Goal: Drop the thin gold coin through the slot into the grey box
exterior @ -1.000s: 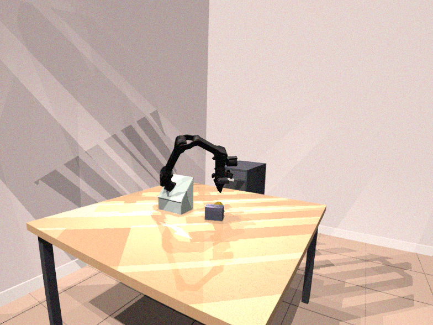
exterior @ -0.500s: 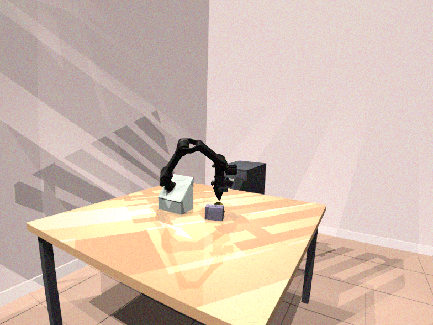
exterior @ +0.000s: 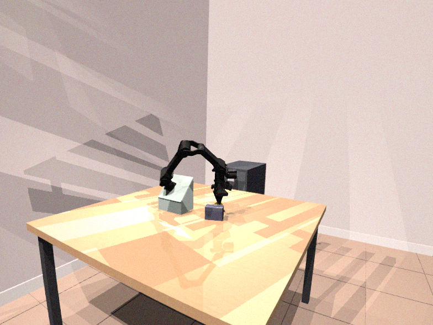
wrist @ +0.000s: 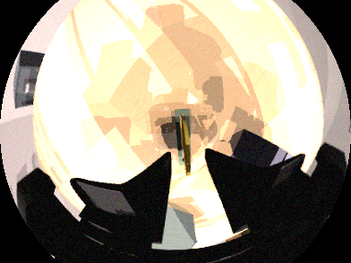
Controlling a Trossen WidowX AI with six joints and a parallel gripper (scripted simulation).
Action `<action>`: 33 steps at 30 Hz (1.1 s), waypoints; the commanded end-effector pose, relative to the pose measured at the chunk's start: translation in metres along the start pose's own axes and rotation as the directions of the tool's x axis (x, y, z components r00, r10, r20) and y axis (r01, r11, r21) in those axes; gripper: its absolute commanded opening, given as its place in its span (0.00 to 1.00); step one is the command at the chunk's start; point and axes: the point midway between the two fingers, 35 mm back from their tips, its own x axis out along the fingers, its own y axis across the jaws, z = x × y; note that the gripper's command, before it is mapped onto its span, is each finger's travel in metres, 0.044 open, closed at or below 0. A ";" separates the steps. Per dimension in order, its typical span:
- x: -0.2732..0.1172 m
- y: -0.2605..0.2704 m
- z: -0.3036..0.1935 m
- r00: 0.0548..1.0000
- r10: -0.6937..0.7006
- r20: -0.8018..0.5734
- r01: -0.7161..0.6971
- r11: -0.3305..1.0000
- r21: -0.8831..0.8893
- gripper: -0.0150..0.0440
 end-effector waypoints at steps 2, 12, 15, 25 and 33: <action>0.008 0.000 0.000 1.000 -0.003 -0.001 0.003 1.000 -0.005 0.53; 0.024 0.000 -0.001 1.000 -0.004 -0.002 0.004 1.000 -0.005 0.53; 0.028 0.000 -0.001 1.000 -0.004 -0.002 0.004 1.000 -0.005 0.53; 0.043 0.000 -0.003 1.000 -0.006 -0.004 0.006 1.000 -0.006 0.53; 0.043 0.000 -0.003 1.000 -0.006 -0.004 0.006 1.000 -0.006 0.25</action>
